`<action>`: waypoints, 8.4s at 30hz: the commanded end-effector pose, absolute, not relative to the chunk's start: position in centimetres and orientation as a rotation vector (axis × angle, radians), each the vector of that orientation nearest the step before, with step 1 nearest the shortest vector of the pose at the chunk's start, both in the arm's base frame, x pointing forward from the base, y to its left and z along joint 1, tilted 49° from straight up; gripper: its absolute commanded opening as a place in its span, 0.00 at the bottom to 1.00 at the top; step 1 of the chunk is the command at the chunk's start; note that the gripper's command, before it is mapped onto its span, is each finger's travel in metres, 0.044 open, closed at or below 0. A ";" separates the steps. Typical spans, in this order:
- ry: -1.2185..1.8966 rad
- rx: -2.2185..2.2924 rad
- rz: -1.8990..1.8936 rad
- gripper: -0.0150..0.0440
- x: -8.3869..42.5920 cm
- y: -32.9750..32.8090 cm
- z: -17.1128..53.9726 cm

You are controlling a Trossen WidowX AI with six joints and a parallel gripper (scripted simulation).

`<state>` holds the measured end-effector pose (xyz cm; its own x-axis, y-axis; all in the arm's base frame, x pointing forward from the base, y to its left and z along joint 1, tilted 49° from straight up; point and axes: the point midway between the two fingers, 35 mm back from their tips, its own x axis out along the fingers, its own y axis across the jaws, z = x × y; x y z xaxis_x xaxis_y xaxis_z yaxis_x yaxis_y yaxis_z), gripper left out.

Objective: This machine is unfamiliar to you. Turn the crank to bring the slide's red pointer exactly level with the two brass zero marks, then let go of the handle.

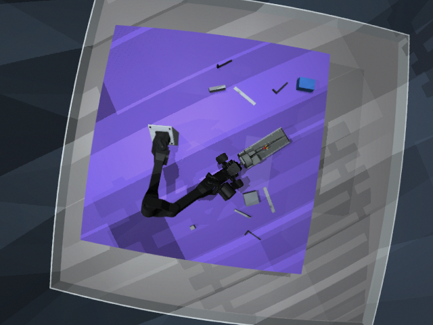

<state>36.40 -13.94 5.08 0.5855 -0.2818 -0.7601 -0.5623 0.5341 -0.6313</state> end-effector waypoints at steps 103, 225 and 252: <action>0.990 -1.028 0.224 0.25 34.8 -12.2 3.9; 0.989 -1.027 0.224 0.25 36.2 -9.1 9.1; 0.989 -1.027 0.223 0.25 36.5 -9.5 9.3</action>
